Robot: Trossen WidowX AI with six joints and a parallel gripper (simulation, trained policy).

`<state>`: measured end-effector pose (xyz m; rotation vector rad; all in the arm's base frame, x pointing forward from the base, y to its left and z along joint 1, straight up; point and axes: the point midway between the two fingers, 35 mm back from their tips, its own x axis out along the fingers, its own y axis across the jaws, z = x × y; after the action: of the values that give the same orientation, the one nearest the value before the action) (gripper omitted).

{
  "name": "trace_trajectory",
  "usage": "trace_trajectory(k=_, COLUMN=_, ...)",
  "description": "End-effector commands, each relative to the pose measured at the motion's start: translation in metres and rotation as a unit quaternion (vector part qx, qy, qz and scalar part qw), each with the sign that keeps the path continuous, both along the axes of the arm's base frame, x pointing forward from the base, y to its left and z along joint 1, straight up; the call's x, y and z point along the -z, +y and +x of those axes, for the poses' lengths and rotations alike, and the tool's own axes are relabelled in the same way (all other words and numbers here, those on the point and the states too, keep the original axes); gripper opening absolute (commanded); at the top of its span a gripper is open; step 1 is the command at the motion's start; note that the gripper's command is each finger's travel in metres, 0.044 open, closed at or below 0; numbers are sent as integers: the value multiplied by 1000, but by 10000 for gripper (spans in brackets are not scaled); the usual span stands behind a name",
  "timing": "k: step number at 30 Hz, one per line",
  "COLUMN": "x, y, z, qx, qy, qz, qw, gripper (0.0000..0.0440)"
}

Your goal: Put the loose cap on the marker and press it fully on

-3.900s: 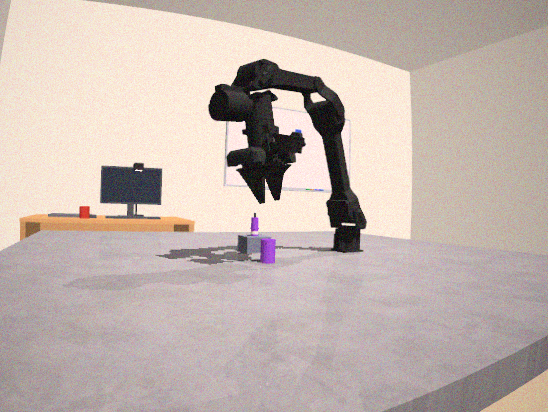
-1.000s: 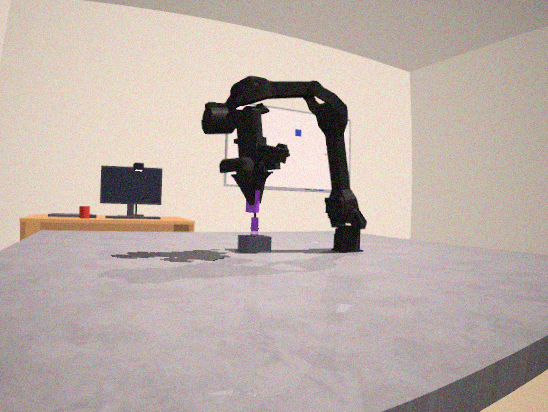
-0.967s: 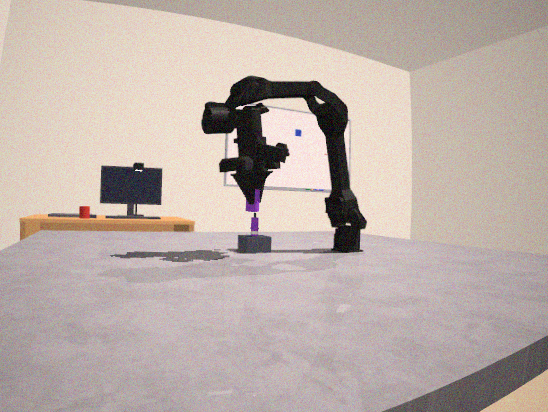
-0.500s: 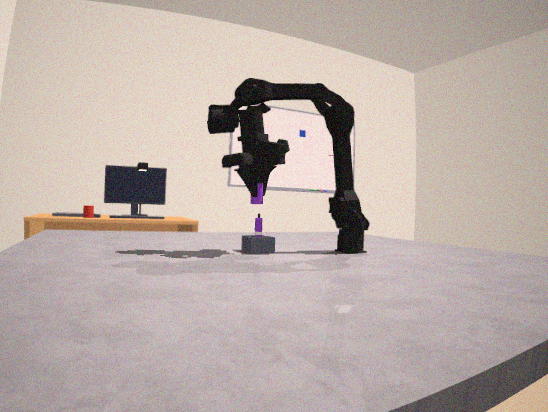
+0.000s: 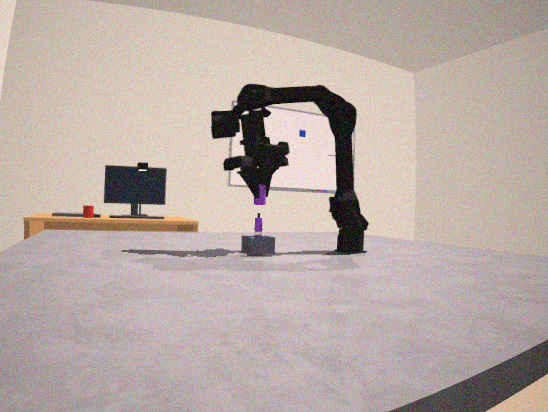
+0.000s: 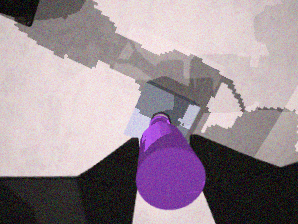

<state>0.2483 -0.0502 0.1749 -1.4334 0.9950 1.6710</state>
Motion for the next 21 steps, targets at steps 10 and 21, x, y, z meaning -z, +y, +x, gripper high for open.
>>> trace_trajectory(k=10, x=17, y=-6, z=-4, qx=26, qy=0, qz=6, qw=1000, gripper=8)
trace_trajectory(k=21, x=31, y=-8, z=-5, qx=40, qy=-4, qz=7, qw=999, gripper=0)
